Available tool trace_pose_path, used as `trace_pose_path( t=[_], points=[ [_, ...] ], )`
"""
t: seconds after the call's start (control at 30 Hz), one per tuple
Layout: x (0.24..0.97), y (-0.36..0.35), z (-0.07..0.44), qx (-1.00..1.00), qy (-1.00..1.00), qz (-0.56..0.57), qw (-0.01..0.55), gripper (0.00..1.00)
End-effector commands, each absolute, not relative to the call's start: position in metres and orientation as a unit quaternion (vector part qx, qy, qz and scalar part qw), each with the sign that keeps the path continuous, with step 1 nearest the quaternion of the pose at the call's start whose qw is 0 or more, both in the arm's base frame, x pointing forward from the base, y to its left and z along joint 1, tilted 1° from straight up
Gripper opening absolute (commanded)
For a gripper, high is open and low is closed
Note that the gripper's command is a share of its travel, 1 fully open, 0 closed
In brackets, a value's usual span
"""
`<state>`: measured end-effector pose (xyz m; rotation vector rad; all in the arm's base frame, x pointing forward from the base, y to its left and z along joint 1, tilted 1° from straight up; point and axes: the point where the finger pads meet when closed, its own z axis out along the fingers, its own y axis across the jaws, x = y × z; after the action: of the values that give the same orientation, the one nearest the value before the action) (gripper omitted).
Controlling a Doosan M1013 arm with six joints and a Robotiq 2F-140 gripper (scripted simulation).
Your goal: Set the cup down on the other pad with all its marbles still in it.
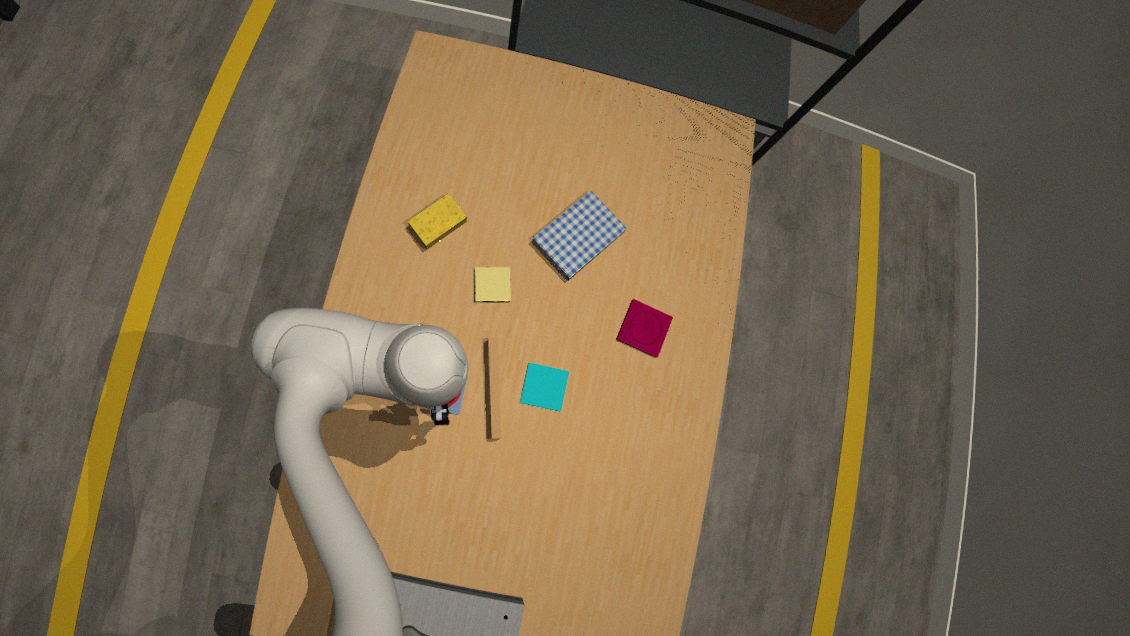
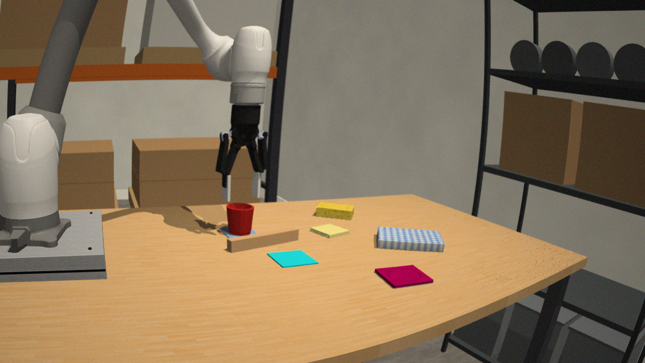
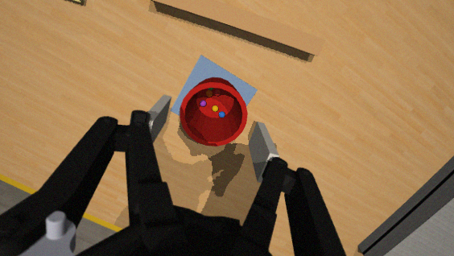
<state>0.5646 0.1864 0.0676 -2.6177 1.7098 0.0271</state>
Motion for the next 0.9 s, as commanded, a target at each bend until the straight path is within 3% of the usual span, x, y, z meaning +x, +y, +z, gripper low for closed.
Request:
trace_pose_path(
  t=[0.0,0.87],
  points=[
    [0.562,0.188,0.048,-0.837,0.547,0.010,0.006,0.59],
    [0.560,0.190,-0.015,-0.837,0.547,0.010,0.006,0.59]
  ],
)
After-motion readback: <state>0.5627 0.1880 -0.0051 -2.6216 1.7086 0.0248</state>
